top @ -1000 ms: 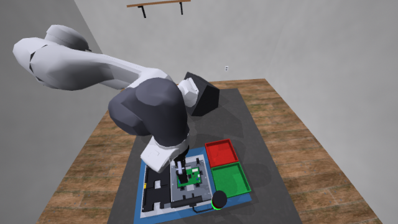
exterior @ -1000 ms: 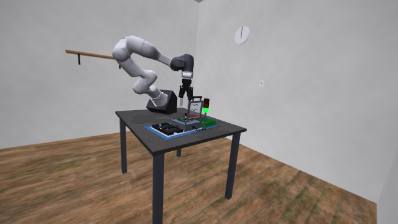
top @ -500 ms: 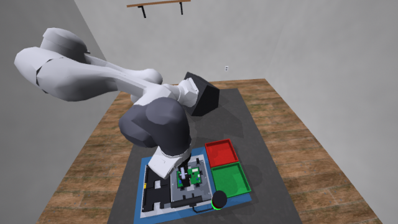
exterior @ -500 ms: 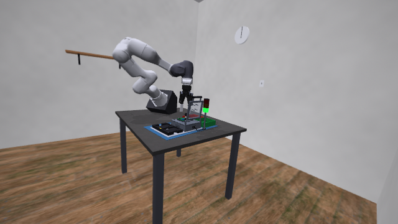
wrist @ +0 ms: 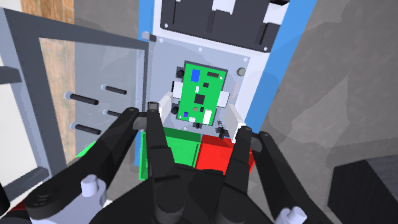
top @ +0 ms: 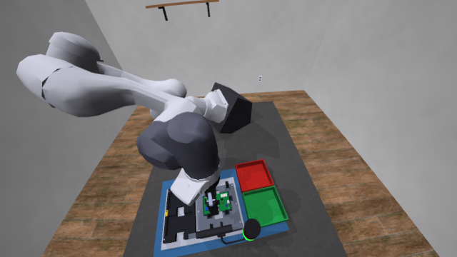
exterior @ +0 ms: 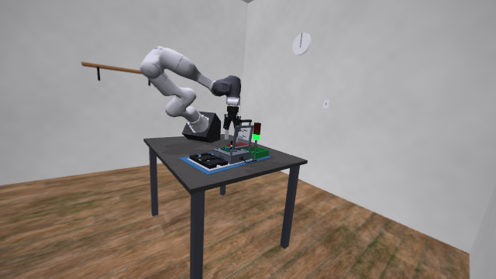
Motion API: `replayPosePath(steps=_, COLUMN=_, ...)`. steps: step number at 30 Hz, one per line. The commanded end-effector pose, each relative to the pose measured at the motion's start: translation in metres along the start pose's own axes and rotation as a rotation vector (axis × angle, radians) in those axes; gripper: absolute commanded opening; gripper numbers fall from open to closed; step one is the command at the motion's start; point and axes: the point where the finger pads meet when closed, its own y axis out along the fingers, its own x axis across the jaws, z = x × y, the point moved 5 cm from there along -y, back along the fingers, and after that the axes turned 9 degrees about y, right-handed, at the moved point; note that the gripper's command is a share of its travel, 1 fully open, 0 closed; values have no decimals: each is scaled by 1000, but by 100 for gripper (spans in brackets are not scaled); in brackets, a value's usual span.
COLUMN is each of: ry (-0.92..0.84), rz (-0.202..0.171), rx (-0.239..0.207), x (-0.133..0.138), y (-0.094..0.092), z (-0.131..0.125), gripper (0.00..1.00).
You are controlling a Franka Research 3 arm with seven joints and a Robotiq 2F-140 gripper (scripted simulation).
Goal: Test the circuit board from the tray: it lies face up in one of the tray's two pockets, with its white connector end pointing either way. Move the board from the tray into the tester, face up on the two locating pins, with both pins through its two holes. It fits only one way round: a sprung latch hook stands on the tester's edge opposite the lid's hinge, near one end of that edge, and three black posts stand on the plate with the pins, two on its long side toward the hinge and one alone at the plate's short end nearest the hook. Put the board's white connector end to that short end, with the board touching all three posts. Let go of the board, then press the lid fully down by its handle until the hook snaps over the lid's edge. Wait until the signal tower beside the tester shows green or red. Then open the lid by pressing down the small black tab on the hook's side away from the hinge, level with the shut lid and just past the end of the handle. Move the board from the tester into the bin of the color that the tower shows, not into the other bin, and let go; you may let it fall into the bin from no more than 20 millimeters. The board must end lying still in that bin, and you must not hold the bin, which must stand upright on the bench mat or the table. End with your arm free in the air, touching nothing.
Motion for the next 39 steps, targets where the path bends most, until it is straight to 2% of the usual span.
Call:
replayPosePath(steps=1, ry=6, rz=1, rx=-1, x=0, y=1, z=0, gripper=58)
replayPosePath(steps=15, ry=6, rz=1, rx=-1, x=0, y=10, z=0, gripper=58)
replayPosePath(steps=29, ry=6, rz=1, rx=-1, x=0, y=53, z=-1, gripper=58)
replayPosePath(steps=39, ry=6, rz=1, rx=-1, x=0, y=55, z=-1, gripper=58)
